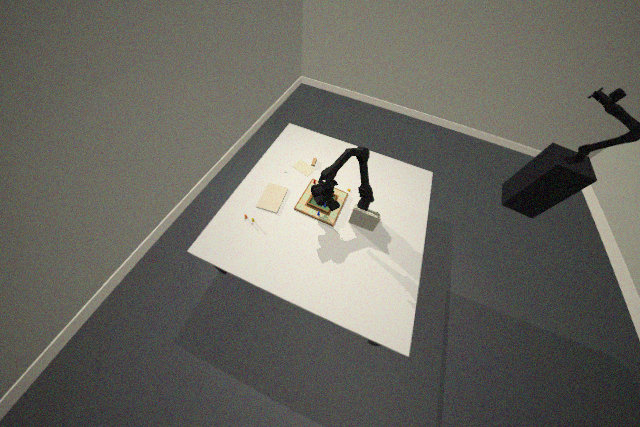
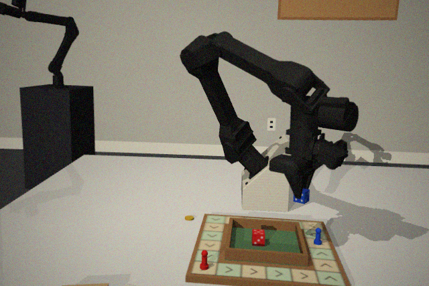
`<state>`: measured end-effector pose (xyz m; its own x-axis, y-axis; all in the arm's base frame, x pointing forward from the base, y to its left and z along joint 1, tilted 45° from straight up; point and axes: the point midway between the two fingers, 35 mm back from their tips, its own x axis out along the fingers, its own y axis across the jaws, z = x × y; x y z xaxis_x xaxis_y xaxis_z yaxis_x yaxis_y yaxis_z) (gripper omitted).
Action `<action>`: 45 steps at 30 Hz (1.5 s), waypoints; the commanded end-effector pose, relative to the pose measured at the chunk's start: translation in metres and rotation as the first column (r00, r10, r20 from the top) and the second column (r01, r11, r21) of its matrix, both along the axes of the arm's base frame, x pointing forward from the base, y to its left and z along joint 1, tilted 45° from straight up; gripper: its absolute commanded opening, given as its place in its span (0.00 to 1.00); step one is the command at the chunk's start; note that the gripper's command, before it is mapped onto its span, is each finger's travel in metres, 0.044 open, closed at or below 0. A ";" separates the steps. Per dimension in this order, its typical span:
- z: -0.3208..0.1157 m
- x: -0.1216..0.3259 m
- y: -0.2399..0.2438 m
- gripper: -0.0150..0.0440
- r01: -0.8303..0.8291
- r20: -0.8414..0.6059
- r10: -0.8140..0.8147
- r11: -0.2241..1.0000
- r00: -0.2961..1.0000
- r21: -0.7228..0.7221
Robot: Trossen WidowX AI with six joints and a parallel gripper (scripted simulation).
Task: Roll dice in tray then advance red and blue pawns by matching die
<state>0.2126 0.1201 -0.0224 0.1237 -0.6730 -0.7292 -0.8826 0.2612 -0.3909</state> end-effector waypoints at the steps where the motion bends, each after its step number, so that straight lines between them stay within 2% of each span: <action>1: 0.005 0.005 -0.009 0.25 -0.103 -0.088 0.101 0.995 0.991 -0.017; 16: 0.018 0.017 -0.036 0.25 -0.403 -0.376 0.370 0.915 0.850 -0.010; 24: 0.018 0.017 -0.038 0.25 -0.413 -0.388 0.380 0.911 0.839 -0.003; 34: 0.009 0.009 -0.045 0.25 -0.331 -0.379 0.427 0.897 0.821 0.294; 45: 0.005 0.007 -0.047 0.25 -0.319 -0.231 0.540 0.734 0.809 0.599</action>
